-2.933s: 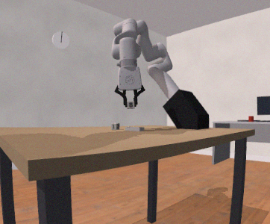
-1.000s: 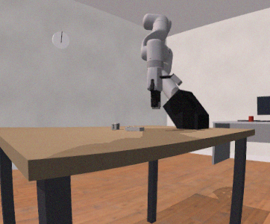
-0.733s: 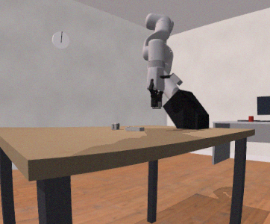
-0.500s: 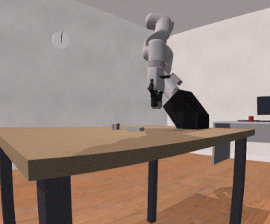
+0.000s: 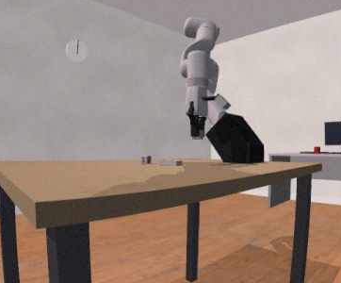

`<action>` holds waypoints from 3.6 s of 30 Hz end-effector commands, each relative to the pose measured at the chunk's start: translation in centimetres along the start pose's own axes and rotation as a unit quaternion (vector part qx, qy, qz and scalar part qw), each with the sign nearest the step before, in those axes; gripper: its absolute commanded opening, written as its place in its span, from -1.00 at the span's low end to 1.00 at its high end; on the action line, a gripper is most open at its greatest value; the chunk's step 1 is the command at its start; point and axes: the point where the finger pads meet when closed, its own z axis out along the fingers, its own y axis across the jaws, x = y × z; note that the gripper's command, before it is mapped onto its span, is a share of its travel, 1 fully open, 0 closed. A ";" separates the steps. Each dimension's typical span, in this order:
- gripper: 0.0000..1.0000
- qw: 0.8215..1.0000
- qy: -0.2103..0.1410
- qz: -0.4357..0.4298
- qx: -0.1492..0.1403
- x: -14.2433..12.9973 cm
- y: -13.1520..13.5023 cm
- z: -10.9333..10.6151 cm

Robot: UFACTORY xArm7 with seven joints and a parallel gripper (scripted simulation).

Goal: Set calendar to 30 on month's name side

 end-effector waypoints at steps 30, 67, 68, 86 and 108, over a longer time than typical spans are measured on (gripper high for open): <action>-0.43 1.000 0.001 0.000 -0.002 0.1 0.2 8.9; -0.43 1.000 0.001 0.000 -0.002 0.1 0.2 8.9; -0.43 1.000 0.001 0.000 -0.002 0.1 0.2 8.9; -0.43 1.000 0.001 0.000 -0.002 0.3 0.5 8.9; -0.43 1.000 0.001 0.000 -0.002 0.3 0.5 9.0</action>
